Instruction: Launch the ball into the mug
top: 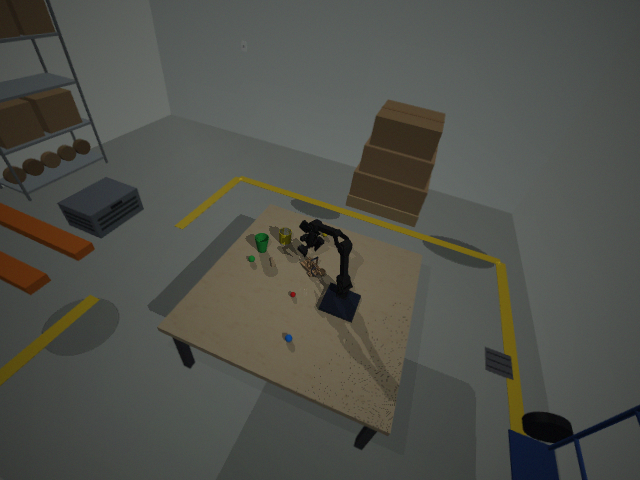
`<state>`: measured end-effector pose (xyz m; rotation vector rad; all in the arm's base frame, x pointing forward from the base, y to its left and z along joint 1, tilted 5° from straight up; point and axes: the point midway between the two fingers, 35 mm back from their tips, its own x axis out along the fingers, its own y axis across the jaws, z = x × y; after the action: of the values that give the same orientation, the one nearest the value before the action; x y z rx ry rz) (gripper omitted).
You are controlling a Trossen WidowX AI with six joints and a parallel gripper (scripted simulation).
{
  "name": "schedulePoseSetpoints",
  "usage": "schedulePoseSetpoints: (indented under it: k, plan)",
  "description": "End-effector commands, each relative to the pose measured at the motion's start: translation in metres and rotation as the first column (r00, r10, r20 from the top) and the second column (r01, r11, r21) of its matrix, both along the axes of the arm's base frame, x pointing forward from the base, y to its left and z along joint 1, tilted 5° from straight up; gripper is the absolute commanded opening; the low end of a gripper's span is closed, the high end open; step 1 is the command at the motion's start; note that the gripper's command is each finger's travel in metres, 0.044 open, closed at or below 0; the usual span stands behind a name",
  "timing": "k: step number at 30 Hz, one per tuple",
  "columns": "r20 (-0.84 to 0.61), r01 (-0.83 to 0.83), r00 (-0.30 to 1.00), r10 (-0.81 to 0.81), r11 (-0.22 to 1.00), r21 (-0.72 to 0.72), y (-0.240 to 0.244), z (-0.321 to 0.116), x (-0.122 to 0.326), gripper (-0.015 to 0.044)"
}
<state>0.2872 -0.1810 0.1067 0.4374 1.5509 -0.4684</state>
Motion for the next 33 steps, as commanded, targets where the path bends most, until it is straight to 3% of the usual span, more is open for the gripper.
schedulePoseSetpoints:
  k: [1,33]
  plan:
    - [-0.018,0.000,1.000,0.000,1.000,0.011,0.003,-0.024,-0.005,0.0440]
    - [-0.018,0.000,1.000,0.000,1.000,0.011,0.002,-0.070,-0.007,0.0440]
